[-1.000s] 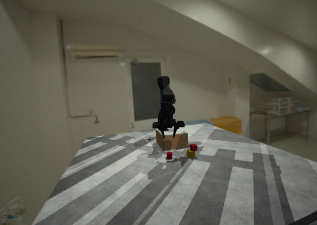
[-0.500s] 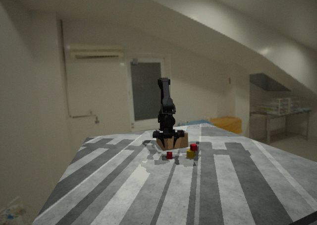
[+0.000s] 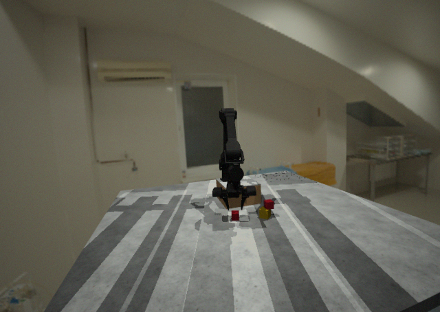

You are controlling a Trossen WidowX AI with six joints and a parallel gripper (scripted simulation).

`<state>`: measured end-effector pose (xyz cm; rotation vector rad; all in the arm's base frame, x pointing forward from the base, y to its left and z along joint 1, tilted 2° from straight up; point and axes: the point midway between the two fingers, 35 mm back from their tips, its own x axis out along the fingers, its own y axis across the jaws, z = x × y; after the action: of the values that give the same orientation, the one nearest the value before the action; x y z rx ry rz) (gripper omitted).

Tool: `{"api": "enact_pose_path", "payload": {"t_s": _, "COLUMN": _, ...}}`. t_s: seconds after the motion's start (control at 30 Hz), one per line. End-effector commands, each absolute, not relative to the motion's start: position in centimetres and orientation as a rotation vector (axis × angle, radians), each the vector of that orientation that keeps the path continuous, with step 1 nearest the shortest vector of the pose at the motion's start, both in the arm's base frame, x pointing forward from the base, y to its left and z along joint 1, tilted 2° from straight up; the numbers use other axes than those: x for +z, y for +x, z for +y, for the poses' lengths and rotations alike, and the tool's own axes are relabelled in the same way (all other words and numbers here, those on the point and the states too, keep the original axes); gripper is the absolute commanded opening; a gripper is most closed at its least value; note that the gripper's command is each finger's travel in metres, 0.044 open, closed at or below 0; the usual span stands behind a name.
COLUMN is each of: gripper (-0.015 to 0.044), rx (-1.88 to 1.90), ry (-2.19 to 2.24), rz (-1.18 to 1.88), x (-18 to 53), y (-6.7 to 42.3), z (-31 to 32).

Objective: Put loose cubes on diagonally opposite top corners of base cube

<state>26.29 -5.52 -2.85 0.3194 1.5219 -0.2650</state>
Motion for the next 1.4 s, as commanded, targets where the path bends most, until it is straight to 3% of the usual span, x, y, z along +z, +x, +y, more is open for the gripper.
{"api": "enact_pose_path", "payload": {"t_s": 0.0, "gripper": 0.0265, "rx": -0.267, "ry": 0.324, "rz": 1.527, "x": -3.7, "y": 26.1, "z": -5.4}}
{"api": "enact_pose_path", "payload": {"t_s": 0.43, "gripper": 0.0265, "rx": -0.267, "ry": 0.324, "rz": 1.528, "x": -5.6, "y": 26.1, "z": -5.3}}
{"api": "enact_pose_path", "payload": {"t_s": 0.63, "gripper": 0.0107, "rx": -0.267, "ry": 0.324, "rz": 1.528, "x": -5.6, "y": 26.1, "z": -5.3}}
{"api": "enact_pose_path", "payload": {"t_s": 1.37, "gripper": 0.0105, "rx": -0.267, "ry": 0.324, "rz": 1.527, "x": -0.4, "y": 26.6, "z": -5.7}}
